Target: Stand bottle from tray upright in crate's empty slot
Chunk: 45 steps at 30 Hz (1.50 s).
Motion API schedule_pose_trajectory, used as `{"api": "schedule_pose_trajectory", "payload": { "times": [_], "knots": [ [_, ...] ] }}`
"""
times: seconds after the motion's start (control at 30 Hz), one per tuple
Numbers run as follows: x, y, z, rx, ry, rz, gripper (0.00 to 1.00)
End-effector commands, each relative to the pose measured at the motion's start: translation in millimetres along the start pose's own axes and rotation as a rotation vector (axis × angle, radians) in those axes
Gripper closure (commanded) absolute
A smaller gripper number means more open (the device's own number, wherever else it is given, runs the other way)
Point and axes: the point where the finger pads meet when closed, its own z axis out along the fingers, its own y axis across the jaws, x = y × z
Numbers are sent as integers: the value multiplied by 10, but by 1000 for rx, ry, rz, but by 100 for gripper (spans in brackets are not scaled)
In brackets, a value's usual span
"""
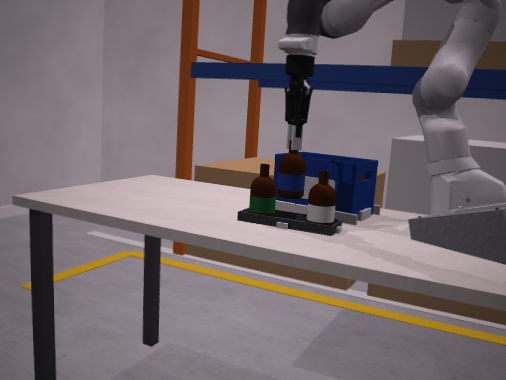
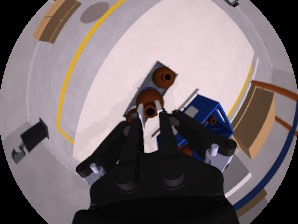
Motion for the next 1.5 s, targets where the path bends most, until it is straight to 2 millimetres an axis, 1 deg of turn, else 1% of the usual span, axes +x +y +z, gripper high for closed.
{"api": "schedule_pose_trajectory", "payload": {
  "times": [0.0,0.43,1.47],
  "knots": [
    [-3,-6,-38,4,-1,-4,100],
    [2,-5,-98,4,-1,-4,100],
    [2,-5,-100,4,-1,-4,100]
  ]
}}
